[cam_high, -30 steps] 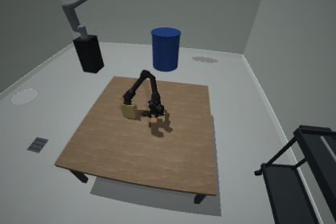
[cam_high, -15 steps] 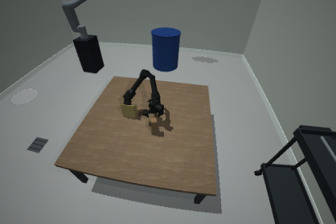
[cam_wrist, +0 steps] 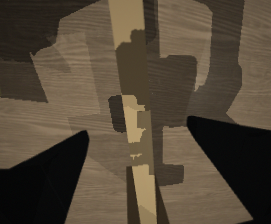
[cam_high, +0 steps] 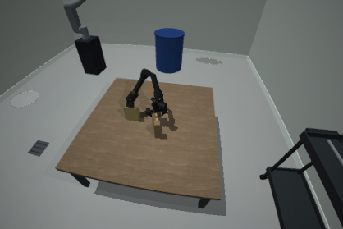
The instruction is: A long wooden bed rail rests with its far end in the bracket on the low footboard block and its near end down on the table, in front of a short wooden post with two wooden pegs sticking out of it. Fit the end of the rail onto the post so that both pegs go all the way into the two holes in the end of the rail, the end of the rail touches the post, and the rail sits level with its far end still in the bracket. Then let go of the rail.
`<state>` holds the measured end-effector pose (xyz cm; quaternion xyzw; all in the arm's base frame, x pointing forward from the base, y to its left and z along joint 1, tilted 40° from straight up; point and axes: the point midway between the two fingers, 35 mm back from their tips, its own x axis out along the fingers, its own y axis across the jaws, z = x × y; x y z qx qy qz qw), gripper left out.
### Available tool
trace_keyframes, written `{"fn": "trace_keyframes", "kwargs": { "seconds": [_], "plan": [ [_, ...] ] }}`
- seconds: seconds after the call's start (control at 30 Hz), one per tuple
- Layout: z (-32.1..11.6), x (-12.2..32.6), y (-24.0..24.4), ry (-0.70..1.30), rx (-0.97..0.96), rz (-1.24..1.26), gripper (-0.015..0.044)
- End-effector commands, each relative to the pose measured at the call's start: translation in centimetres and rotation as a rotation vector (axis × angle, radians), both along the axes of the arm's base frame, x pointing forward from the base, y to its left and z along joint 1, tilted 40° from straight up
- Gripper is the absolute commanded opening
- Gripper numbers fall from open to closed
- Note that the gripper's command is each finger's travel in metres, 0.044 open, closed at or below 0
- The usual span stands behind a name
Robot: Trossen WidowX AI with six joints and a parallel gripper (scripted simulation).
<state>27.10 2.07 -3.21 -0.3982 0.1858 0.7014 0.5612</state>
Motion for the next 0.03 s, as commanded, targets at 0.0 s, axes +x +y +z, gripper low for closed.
{"fn": "trace_keyframes", "kwargs": {
  "seconds": [0.0],
  "plan": [
    [0.06, -0.03, -0.01, 0.004, 0.002, -0.005, 0.044]
  ]
}}
